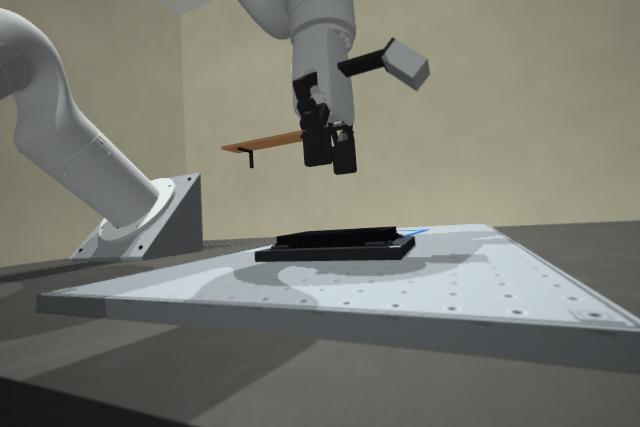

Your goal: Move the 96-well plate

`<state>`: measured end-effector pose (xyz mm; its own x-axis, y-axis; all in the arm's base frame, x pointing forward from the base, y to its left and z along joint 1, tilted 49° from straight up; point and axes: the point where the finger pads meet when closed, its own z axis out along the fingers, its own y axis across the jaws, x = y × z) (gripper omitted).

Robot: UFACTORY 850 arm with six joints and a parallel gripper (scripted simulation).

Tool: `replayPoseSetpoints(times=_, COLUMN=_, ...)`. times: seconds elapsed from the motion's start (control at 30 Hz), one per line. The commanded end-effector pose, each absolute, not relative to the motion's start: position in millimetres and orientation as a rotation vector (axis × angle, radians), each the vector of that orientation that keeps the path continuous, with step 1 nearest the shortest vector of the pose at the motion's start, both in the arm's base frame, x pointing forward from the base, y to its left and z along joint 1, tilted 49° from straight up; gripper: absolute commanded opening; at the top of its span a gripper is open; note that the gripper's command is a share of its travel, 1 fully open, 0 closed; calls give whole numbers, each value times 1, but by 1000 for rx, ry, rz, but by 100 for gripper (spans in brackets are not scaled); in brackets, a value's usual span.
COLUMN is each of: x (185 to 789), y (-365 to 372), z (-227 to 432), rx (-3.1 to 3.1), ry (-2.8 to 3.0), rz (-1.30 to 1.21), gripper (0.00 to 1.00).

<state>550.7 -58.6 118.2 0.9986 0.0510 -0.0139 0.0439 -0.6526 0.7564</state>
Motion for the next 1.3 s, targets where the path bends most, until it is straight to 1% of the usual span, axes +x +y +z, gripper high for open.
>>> replayPoseSetpoints(times=0.0, x=551, y=-62, z=116, rx=2283, ry=66, rz=12, gripper=100)
replayPoseSetpoints(times=1.27, x=553, y=-104, z=79, rx=2283, ry=66, rz=12, gripper=100)
